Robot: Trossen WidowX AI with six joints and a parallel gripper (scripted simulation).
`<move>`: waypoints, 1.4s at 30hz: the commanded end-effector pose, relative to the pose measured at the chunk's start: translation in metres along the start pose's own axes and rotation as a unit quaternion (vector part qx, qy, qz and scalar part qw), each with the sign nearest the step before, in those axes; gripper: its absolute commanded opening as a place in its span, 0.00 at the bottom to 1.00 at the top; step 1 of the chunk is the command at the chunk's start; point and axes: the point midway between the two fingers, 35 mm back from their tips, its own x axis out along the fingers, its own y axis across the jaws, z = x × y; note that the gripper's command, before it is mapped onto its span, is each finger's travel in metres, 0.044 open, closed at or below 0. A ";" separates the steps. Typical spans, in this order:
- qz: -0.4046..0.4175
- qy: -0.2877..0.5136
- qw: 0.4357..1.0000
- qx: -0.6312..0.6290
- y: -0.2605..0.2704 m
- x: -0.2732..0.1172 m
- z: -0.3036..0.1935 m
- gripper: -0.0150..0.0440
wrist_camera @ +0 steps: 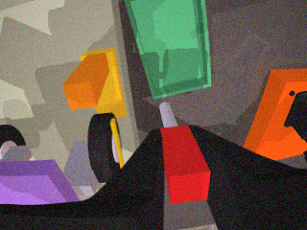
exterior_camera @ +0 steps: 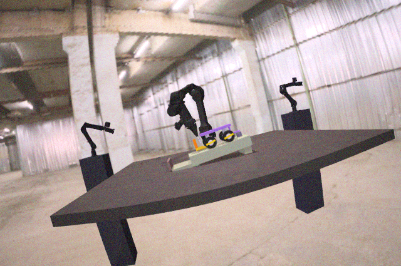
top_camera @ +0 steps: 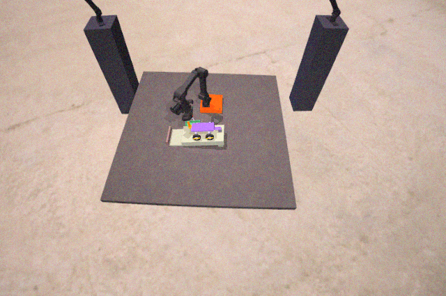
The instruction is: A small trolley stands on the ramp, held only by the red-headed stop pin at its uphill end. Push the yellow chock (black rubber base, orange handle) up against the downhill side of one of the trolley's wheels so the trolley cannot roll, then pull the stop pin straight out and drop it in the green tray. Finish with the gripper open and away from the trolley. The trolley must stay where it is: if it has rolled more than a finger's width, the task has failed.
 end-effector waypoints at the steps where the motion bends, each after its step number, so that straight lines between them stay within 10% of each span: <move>1: 0.002 -0.004 1.000 0.006 0.000 -0.002 0.004 0.25; 42: 0.078 -0.106 0.809 0.573 0.000 -0.001 -0.006 0.25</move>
